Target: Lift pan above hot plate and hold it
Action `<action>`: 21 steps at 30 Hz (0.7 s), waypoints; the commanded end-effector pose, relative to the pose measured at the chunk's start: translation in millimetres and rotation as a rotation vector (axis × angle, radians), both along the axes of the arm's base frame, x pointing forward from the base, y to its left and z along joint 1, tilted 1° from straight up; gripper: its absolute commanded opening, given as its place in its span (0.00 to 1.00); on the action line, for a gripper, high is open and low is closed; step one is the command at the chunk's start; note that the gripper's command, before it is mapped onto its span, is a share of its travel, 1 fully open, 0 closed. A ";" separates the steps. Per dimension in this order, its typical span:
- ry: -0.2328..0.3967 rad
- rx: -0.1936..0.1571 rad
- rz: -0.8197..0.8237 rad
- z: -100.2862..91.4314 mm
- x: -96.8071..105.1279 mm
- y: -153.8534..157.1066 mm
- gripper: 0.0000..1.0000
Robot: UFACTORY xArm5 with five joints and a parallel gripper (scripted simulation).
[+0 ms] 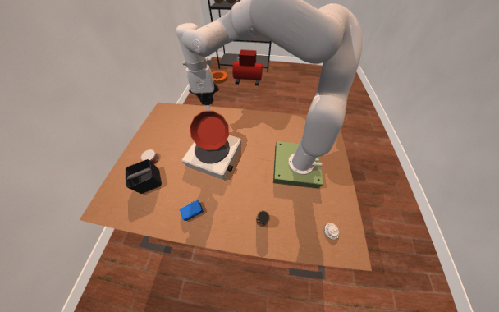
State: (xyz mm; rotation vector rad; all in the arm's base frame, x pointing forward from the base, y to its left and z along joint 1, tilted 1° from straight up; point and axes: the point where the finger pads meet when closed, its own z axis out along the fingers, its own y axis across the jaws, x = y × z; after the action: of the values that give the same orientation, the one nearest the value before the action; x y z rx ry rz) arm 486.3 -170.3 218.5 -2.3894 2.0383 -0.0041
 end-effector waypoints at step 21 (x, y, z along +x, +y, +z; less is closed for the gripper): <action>-0.007 -0.002 0.000 41.1 1.2 0.2 0.00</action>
State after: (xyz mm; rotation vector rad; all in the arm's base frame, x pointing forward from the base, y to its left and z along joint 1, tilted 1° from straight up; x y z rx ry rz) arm 486.6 -169.9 255.1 -2.3886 2.0373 -0.0089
